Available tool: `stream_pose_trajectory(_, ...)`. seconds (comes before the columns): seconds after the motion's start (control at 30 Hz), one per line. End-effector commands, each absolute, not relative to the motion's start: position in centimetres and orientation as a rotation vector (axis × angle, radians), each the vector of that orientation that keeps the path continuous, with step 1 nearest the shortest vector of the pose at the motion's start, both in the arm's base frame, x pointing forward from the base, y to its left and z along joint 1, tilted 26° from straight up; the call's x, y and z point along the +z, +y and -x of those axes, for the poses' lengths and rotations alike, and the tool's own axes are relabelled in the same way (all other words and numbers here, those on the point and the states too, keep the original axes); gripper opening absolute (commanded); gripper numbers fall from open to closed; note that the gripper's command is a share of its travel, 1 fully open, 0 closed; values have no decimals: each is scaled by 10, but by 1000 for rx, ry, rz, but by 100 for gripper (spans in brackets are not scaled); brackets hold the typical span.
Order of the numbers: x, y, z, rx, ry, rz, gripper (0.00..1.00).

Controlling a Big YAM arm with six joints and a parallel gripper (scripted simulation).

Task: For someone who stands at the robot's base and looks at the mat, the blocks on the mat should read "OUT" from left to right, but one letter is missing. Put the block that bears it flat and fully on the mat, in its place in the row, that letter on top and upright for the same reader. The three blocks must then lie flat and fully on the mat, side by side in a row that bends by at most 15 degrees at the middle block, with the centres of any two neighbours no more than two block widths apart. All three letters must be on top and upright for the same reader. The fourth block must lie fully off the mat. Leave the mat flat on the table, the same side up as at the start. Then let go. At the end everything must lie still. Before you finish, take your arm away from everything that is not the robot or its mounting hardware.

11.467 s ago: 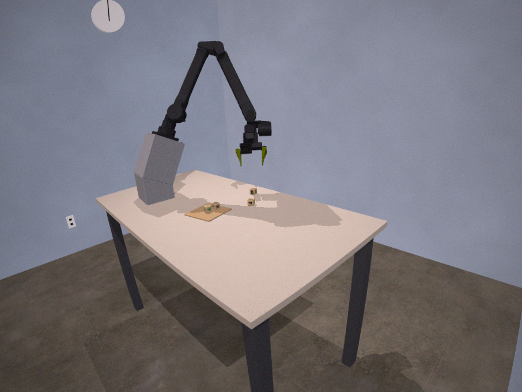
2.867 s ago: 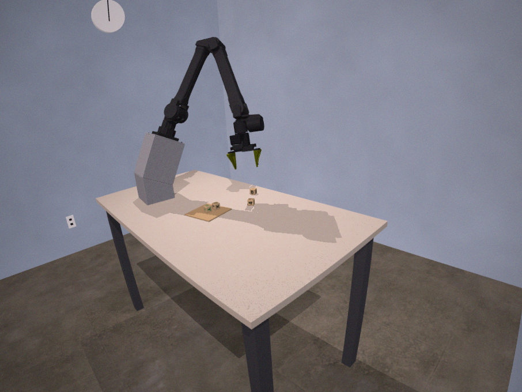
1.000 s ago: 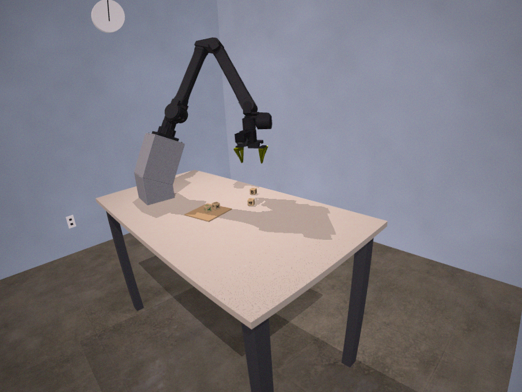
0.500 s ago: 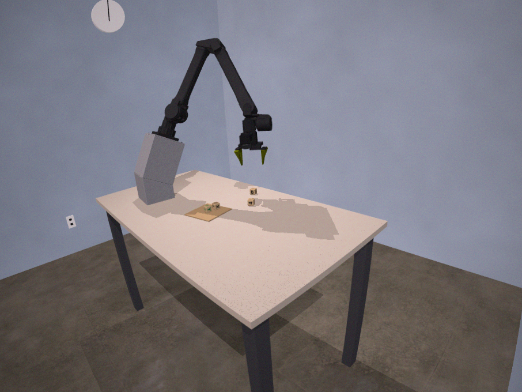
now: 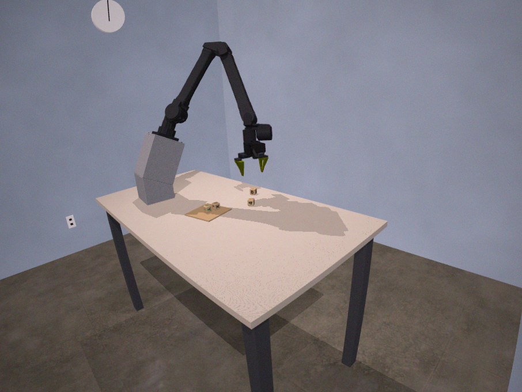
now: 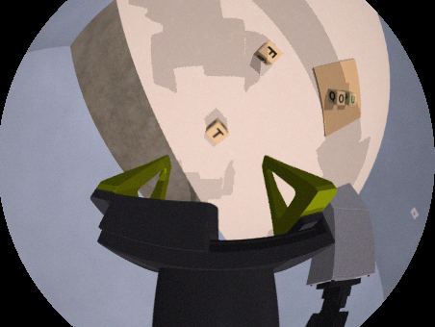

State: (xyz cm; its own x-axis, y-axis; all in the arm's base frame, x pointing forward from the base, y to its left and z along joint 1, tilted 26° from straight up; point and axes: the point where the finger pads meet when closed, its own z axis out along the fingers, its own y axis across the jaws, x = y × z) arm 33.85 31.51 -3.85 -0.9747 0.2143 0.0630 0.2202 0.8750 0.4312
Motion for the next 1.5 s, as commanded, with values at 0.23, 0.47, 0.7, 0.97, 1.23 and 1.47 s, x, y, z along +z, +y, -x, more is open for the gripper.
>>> stream_pose_trajectory(0.23,-42,329,-349,-727,-3134,-417,100)
stream_pose_trajectory(0.47,-36,328,-347,-738,-3114,-800,60)
stream_pose_trajectory(0.7,-36,328,-347,-737,-3115,-800,60)
stream_pose_trajectory(0.97,-36,328,-347,-736,-3115,-800,60)
stream_pose_trajectory(1.23,-36,328,-348,-736,-3116,-793,60)
stream_pose_trajectory(1.47,-36,328,-347,-736,-3116,-793,60)
